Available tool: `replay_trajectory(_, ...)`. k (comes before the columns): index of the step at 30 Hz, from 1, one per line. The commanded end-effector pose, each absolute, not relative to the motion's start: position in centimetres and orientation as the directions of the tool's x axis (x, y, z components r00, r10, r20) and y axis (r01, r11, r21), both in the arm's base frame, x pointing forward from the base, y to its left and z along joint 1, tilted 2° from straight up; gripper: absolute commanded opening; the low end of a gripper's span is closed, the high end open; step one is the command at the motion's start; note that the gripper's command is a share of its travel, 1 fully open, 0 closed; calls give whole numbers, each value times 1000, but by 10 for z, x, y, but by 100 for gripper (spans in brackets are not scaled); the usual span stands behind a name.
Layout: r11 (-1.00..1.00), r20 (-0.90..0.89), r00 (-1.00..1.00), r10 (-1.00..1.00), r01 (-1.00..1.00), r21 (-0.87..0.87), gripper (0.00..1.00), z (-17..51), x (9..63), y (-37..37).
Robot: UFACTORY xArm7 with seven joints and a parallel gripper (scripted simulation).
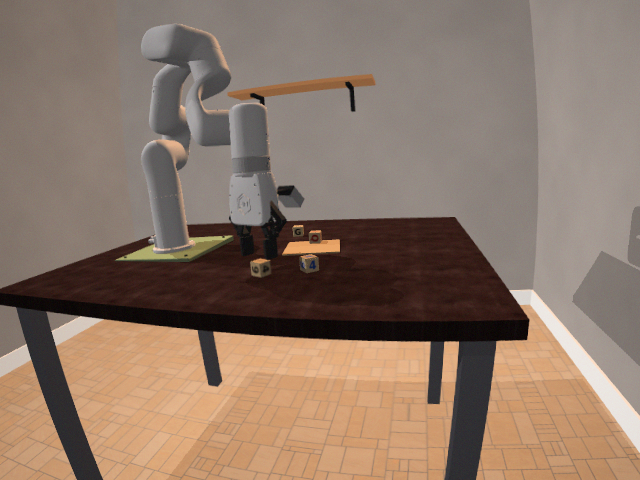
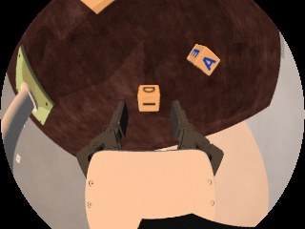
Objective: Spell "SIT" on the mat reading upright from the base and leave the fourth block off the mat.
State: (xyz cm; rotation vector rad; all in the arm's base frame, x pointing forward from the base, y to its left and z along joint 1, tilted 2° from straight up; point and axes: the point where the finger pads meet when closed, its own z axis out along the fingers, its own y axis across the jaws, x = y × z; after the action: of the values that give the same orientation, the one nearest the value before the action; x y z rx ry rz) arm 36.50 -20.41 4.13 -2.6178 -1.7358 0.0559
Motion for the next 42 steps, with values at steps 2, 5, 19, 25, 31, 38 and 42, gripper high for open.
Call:
replay_trajectory(2,-389,-29,389,921,921,-16,69,42,366,-205)
replay_trajectory(5,-389,-29,389,921,921,-16,69,42,366,-205)
replay_trajectory(19,-389,-29,389,921,921,-16,69,42,366,-205)
replay_trajectory(25,-389,-29,389,921,921,-16,69,42,366,-205)
replay_trajectory(31,-389,-29,389,921,921,-16,69,36,366,-205)
replay_trajectory(38,-389,-29,389,921,921,-16,69,26,366,-205)
replay_trajectory(42,-389,-29,389,921,921,-16,69,18,366,-205)
